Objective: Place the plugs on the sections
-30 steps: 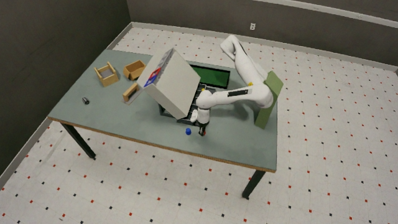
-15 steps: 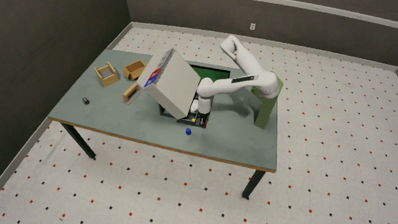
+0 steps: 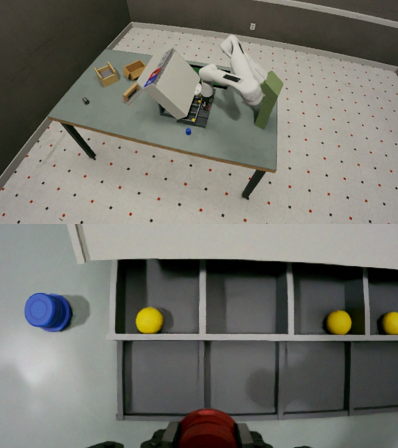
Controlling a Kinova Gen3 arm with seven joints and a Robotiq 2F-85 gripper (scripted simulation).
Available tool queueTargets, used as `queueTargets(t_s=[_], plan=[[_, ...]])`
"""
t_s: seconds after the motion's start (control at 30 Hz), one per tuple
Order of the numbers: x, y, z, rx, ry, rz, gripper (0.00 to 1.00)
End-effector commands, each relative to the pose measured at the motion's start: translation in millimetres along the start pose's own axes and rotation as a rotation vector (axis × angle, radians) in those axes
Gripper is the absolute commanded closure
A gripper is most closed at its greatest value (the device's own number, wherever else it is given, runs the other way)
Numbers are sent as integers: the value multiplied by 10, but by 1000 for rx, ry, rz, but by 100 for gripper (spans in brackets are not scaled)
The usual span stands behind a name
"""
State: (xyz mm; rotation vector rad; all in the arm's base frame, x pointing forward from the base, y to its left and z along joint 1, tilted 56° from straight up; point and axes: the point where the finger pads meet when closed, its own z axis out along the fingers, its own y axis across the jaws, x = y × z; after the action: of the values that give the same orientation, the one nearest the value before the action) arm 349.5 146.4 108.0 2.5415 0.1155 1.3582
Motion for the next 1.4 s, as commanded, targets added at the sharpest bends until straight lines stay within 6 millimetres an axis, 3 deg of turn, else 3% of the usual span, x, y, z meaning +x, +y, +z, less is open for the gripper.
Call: queueTargets(t_s=[0.0,0.23,0.5,0.53,0.83,1.37], plan=[[91,684,14,45,-11,-7,100],[174,1315,30,45,-11,-7,100],[174,1315,30,6,-28,-5,100],[261,1891,48,11,-39,-10,100],[261,1891,48,-39,-86,-5,100],[259,1891,43,36,-68,-10,100]])
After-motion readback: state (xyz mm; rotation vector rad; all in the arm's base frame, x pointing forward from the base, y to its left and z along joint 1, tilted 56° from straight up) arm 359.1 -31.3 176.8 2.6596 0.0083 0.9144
